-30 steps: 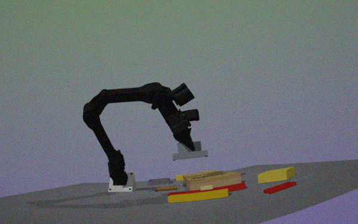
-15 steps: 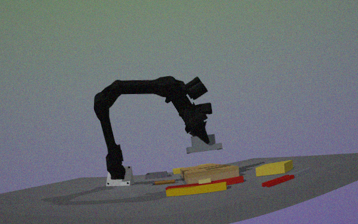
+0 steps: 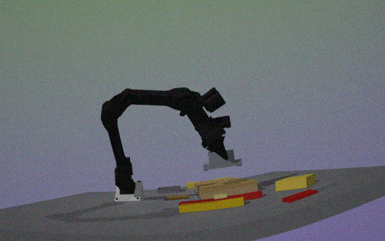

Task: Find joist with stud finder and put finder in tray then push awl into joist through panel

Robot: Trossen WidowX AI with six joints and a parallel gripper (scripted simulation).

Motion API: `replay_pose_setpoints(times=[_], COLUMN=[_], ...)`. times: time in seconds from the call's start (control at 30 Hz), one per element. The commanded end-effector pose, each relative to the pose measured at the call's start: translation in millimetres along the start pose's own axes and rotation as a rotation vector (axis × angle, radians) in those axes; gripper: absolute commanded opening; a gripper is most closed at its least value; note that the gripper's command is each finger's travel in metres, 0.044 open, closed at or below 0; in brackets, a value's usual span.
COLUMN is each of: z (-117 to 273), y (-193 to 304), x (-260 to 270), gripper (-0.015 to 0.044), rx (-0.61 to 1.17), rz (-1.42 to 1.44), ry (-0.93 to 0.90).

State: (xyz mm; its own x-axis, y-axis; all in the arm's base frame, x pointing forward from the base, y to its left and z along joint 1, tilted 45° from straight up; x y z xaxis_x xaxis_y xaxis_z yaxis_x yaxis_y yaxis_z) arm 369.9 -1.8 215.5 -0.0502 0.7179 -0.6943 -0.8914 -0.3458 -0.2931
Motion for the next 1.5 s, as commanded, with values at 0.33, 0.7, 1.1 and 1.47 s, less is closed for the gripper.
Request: replay_pose_setpoints(times=[0.33,0.7,1.1,1.47], z=[-17,-30,-43,-52], y=[8,15,22,27], x=[0,0,-1,3], gripper=[0.0000,0.0000,0.0000,0.0000], rx=[-0.006,-0.007,-0.007,-0.008], rz=[0.002,0.003,0.003,0.003], ry=[-0.004,-0.002,-0.001,0.000])
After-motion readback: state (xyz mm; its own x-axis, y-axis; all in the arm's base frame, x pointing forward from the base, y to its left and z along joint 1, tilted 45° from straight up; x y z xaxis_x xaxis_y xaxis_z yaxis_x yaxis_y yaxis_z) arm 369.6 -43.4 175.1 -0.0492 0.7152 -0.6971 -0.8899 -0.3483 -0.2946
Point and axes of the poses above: the point midway between the two fingers, 35 mm back from their tips, its own z axis back along the fingers, its own x axis across the jaws, y = z × x, the point moved 4 cm from there along z, back along the fingers, and after that the axes turned 3 degrees about -z, right-handed, at the moved point
